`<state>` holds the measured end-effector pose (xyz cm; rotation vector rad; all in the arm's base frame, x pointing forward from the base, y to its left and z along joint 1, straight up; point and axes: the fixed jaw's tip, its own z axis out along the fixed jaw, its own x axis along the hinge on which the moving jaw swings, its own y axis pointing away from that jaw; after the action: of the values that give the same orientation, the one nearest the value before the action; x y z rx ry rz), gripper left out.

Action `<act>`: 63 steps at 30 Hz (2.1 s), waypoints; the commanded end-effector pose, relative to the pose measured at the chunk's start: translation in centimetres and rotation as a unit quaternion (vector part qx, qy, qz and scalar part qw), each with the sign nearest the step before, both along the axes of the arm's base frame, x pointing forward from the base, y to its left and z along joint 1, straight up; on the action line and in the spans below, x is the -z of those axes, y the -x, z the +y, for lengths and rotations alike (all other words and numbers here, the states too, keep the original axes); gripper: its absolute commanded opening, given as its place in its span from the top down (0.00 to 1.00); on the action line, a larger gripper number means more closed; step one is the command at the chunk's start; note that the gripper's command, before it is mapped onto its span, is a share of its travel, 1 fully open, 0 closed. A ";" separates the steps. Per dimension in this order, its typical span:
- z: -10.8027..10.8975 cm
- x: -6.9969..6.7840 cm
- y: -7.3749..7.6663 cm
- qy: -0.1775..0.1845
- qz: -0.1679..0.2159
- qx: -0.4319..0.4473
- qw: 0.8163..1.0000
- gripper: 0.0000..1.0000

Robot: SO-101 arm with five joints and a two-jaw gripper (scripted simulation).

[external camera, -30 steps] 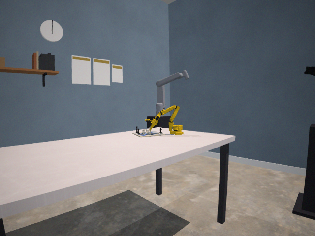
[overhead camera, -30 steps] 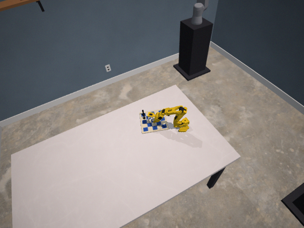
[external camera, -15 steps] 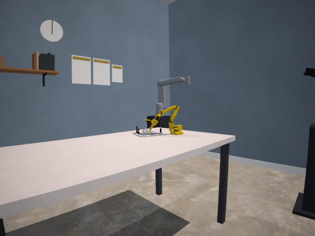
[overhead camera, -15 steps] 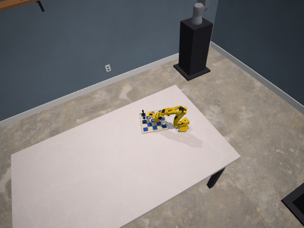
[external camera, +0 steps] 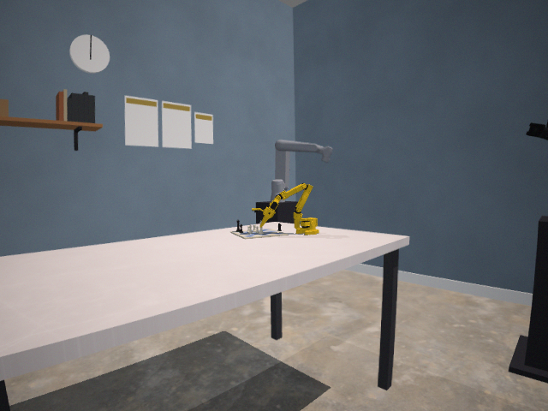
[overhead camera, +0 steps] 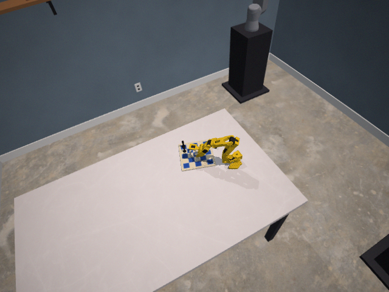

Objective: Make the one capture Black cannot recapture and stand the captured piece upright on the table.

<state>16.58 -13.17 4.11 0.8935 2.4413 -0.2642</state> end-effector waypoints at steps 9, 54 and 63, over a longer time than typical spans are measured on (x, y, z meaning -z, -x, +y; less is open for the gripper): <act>0.3 0.2 0.1 -0.005 0.009 -0.007 1.000 0.90; 0.8 -0.1 -0.1 -0.009 0.005 -0.009 1.000 0.88; 0.7 -0.3 -0.1 -0.009 0.005 -0.008 1.000 0.88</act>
<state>16.38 -12.39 3.82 0.8848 2.4880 -0.2382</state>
